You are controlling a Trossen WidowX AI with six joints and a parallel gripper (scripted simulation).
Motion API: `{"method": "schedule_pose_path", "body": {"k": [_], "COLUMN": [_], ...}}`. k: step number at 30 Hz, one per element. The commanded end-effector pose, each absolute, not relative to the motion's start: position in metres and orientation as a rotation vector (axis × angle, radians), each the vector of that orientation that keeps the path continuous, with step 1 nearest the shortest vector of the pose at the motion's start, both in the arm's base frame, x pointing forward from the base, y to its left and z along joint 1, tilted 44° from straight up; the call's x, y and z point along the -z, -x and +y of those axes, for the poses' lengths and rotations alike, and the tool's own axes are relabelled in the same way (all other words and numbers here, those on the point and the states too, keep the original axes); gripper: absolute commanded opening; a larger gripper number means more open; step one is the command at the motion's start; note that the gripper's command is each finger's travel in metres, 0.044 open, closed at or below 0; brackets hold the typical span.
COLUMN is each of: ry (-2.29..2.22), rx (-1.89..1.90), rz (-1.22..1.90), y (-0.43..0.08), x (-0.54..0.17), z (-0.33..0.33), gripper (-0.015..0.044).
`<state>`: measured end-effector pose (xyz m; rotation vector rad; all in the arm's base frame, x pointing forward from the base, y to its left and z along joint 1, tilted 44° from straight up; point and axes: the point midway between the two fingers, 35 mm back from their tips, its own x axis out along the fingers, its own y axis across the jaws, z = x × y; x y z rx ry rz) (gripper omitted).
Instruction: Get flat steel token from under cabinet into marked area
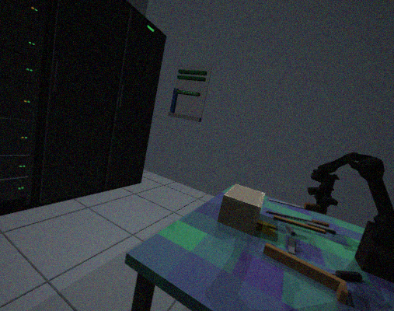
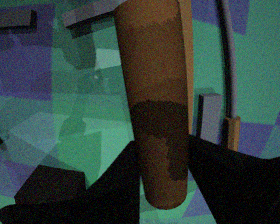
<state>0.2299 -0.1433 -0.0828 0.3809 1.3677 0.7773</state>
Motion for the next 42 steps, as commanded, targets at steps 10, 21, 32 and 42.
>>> {"method": "schedule_pose_path", "body": {"k": [10, 21, 32, 42], "ry": [-0.427, -0.437, -0.439, -0.439], "rx": [-0.729, -0.721, -0.721, -0.722], "rz": [1.382, 1.387, 1.386, 1.386], "y": [-0.233, -0.236, -0.237, -0.237], "x": [0.090, 0.109, 0.125, 0.139], "z": [-0.140, -0.123, -0.107, -0.093], "gripper": [0.0000, 0.0000, 0.0000, 0.0000]}}
